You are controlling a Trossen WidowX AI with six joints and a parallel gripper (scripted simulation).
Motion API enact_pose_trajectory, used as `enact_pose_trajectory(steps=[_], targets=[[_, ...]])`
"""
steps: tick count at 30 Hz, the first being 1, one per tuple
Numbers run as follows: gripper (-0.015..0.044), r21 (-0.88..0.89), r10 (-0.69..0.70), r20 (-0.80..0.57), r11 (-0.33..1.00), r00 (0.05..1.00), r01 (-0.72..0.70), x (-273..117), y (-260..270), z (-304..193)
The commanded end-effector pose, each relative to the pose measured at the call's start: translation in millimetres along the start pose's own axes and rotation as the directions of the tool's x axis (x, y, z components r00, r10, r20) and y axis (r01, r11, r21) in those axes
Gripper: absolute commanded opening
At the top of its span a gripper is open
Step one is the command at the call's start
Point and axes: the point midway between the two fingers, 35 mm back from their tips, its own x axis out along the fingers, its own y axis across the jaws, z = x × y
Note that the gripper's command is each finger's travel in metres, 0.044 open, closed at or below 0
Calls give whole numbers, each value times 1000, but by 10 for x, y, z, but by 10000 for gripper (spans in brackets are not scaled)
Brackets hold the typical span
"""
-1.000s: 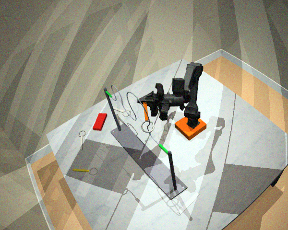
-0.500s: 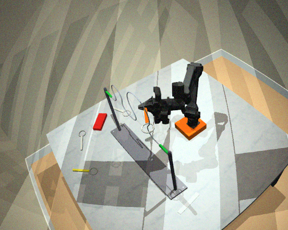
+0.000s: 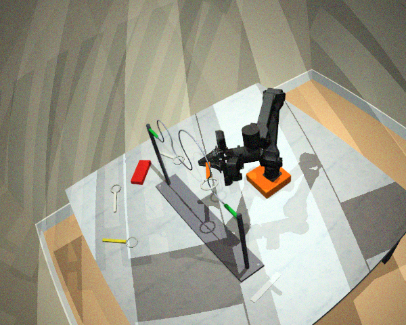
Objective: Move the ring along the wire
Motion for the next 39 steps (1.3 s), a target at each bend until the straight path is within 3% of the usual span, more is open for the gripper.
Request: enact_pose_trajectory(steps=[1,21,39], targets=[[-150,86,51,-14,995,999,-50,-25,165,1],[-150,375,182,65,907,981,-193,-42,658,117],[-150,688,352,119,645,928,-333,-308,1166,477]])
